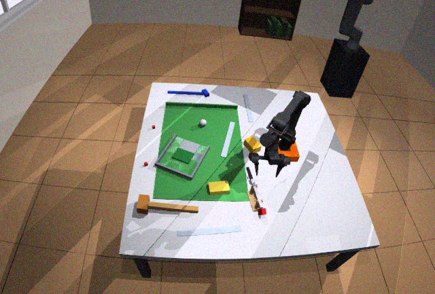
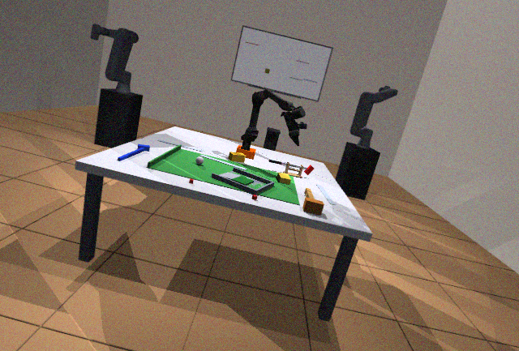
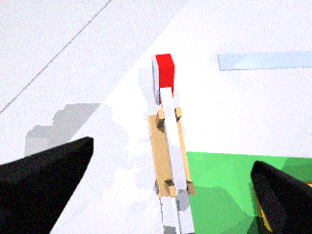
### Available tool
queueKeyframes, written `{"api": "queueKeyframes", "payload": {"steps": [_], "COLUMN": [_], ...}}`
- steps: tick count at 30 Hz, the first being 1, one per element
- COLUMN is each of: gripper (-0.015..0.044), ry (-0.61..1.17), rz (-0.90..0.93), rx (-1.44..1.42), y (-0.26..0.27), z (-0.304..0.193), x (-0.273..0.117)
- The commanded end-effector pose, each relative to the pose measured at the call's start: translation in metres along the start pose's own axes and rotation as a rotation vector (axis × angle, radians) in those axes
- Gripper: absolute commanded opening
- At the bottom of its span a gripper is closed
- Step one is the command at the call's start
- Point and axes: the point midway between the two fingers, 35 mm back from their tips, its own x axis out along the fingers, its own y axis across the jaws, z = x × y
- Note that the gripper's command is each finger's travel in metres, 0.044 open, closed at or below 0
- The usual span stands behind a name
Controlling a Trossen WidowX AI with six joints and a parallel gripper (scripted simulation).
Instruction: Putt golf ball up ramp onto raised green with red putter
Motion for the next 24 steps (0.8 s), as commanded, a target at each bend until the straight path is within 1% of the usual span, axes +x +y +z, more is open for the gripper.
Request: {"api": "queueKeyframes", "payload": {"steps": [1,7,15,24], "gripper": [0.0440,0.0440,0.0440,0.0440], "ry": [0.178,0.317,0.322,0.322], "rz": [0.024,0.118,0.123,0.123], "rx": [-0.122,-0.239,-0.243,-0.243], "y": [-0.034,-0.055,-0.055,-0.054], "z": [-0.065,-0.130,-0.136,-0.150], "x": [0.017,0.023,0.021,0.039]}}
